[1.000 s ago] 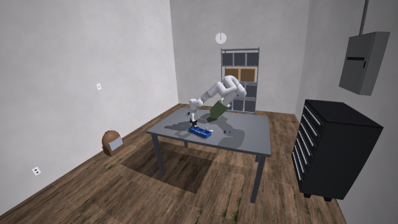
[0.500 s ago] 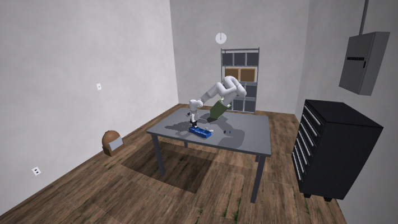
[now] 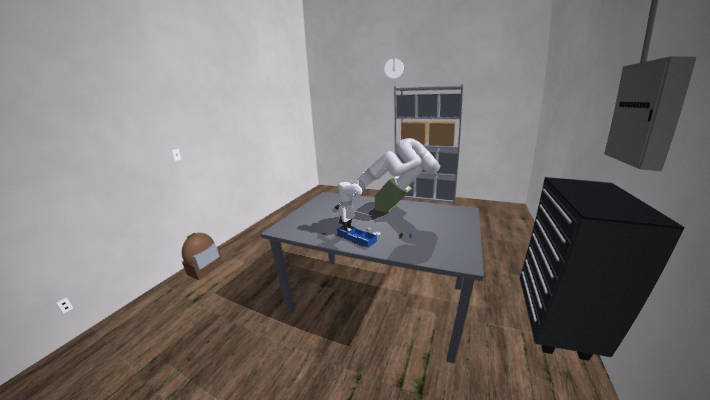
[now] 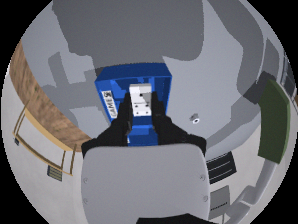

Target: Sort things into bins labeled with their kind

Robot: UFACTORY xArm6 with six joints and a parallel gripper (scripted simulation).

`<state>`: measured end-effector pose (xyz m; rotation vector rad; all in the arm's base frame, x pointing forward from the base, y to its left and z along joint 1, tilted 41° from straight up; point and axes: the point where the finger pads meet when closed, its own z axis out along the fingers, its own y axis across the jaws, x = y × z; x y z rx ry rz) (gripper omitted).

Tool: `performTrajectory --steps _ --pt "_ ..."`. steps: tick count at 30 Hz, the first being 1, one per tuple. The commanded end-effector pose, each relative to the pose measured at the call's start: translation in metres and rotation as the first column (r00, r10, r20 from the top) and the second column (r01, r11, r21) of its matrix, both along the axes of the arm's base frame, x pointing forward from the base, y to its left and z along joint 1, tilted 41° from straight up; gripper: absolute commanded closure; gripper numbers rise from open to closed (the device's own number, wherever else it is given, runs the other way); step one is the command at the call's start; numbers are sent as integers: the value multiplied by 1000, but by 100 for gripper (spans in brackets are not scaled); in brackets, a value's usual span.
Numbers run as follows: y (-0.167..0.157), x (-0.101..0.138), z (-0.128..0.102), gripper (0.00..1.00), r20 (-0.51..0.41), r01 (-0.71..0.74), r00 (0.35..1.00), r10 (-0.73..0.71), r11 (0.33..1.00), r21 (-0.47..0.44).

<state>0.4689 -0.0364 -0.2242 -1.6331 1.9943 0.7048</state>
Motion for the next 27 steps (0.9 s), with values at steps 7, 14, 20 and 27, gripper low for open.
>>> performTrajectory --steps 7,14,20,27 --pt "5 2 -7 100 3 2 1000 -2 1000 -2" --pt "5 2 -7 100 3 2 1000 -2 1000 -2" --pt "5 2 -7 69 3 2 1000 -2 1000 -2" --pt "5 2 -7 69 3 2 1000 -2 1000 -2"
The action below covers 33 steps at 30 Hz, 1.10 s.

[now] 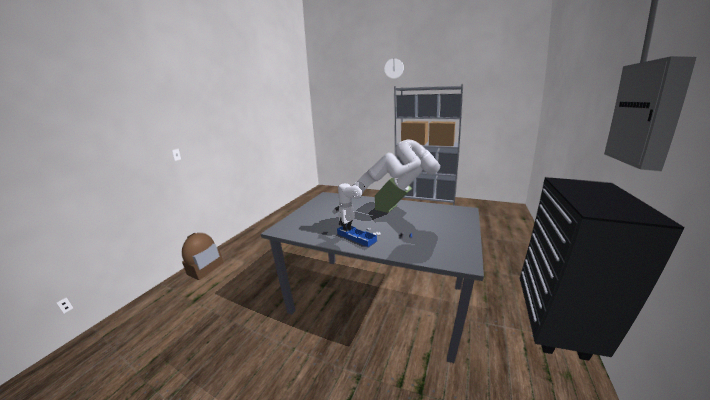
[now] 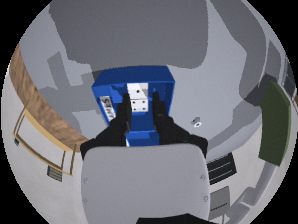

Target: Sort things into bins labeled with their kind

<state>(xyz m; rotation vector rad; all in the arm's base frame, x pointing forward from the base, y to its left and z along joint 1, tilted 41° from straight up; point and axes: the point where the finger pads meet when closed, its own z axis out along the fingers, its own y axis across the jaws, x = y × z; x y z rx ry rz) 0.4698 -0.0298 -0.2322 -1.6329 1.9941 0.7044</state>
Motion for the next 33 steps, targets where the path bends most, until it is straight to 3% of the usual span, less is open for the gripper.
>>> performTrajectory --steps 1,33 --pt "-1 2 1 69 3 2 1000 -2 1000 -2" --pt "-20 1 23 69 3 2 1000 -2 1000 -2"
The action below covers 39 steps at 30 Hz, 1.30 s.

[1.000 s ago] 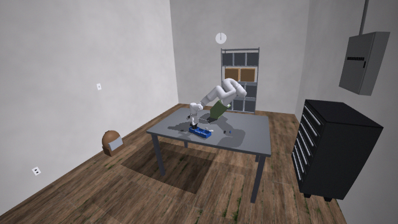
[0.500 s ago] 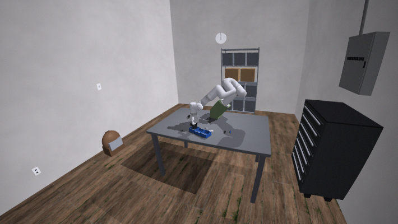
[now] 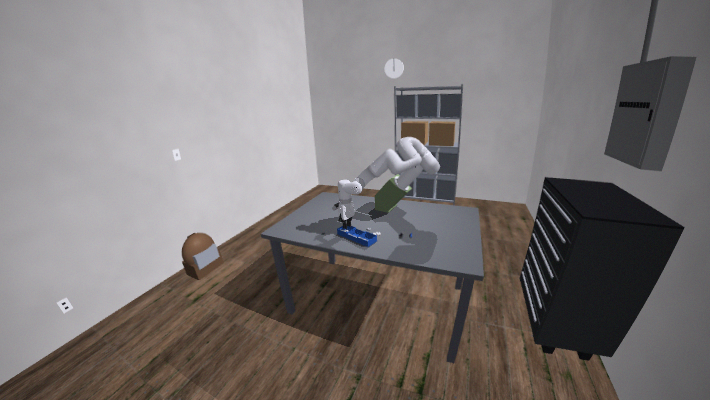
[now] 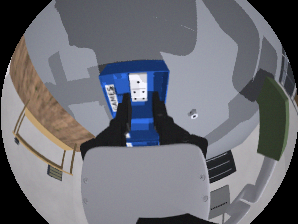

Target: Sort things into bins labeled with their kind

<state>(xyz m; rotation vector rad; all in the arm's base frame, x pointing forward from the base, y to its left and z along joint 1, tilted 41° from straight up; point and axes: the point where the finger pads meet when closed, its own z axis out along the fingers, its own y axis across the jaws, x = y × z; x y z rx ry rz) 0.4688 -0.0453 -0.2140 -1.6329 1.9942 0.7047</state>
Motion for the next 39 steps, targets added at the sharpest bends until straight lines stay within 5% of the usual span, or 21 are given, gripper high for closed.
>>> performTrajectory --steps 1,12,13,26,39 --pt "-8 1 9 69 3 2 1000 -2 1000 -2" --pt "-15 1 17 69 3 2 1000 -2 1000 -2" --pt "-9 -2 22 59 36 -36 999 36 999 -4" --pt "55 -34 80 59 229 -288 929 290 957 -40" --pt "121 -66 138 59 427 -541 722 545 829 -141"
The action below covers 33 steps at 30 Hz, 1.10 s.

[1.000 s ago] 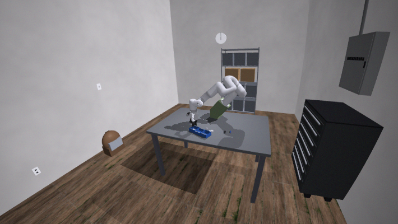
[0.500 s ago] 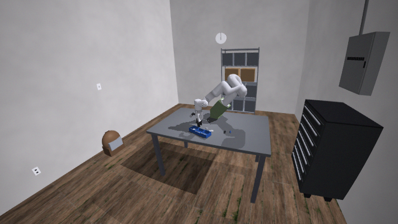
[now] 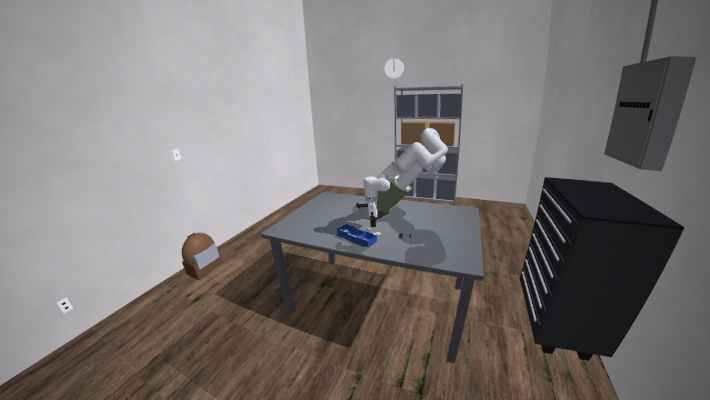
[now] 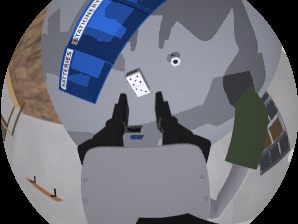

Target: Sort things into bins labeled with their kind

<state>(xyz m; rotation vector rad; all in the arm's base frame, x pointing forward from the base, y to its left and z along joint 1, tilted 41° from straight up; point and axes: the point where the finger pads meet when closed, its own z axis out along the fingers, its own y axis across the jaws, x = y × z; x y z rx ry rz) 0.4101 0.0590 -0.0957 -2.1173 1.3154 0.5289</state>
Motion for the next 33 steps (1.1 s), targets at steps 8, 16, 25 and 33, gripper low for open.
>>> performTrajectory --steps 8,16,25,33 --pt "17 -7 20 59 240 -202 949 205 979 -40" --pt "12 -5 16 59 276 -227 933 232 973 -50" --pt "10 -4 14 59 276 -227 933 232 973 -50" --pt "9 -4 14 59 276 -227 933 232 973 -50"
